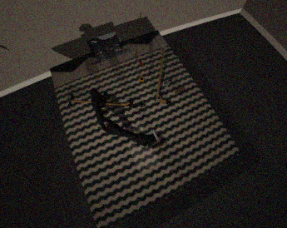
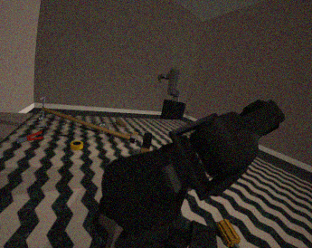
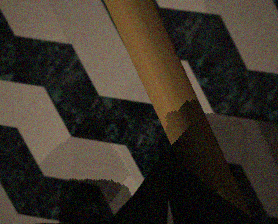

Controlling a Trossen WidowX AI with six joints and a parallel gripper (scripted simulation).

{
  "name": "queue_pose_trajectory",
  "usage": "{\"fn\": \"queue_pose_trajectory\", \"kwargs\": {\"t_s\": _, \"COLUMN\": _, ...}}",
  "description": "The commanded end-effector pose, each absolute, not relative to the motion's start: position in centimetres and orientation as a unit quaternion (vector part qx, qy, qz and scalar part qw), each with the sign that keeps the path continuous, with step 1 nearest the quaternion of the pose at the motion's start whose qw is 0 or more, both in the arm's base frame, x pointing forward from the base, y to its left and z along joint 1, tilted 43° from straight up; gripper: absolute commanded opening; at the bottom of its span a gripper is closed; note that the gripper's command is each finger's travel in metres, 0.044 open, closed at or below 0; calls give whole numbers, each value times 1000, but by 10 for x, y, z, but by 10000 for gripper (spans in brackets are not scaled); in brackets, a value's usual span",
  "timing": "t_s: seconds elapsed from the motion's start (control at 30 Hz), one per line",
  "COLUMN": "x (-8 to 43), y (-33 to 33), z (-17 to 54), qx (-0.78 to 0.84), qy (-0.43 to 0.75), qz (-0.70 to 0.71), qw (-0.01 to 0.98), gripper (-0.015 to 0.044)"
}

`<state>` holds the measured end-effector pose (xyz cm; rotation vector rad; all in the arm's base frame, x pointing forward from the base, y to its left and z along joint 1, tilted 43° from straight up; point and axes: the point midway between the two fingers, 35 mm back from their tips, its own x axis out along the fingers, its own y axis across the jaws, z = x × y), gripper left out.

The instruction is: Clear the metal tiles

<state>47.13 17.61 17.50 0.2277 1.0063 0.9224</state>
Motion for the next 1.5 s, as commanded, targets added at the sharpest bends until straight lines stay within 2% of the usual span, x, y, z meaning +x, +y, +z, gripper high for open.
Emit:
{"fn": "queue_pose_trajectory", "kwargs": {"t_s": 0.0, "x": 478, "y": 173, "z": 171, "qx": 104, "qy": 463, "qz": 425, "qw": 771, "gripper": 0}}
{"fn": "queue_pose_trajectory", "kwargs": {"t_s": 1.47, "x": 513, "y": 156, "z": 154, "qx": 104, "qy": 462, "qz": 425, "qw": 771, "gripper": 0}}
